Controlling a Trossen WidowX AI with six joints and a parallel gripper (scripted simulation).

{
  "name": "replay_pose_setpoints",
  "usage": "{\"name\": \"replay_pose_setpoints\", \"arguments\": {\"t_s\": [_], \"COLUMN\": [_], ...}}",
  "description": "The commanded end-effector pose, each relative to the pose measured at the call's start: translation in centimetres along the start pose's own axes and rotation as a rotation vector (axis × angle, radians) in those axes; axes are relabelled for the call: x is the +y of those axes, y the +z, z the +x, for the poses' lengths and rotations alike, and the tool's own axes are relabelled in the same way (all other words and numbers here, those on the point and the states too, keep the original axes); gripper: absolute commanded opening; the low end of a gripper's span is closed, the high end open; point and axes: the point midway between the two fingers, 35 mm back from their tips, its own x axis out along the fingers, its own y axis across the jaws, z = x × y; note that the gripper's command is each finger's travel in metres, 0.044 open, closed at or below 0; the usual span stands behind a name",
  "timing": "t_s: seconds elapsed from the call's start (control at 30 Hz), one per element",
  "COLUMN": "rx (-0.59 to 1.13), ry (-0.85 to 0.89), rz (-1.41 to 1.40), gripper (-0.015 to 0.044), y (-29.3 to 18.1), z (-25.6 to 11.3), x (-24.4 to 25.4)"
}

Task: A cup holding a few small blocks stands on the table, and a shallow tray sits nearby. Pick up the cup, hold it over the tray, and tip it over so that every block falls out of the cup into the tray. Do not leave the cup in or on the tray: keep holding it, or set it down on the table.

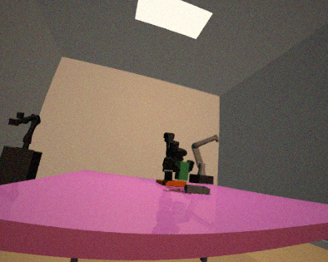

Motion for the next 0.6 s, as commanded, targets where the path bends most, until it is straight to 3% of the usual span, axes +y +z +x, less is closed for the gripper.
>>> {"name": "replay_pose_setpoints", "arguments": {"t_s": [0.0, 0.57], "rx": [-0.006, -0.015], "ry": [0.012, 0.093], "rz": [-0.004, -0.038], "gripper": [0.0000, 0.0000], "y": [0.5, 1.8], "z": [0.5, 1.9], "x": [0.9, 6.6]}}
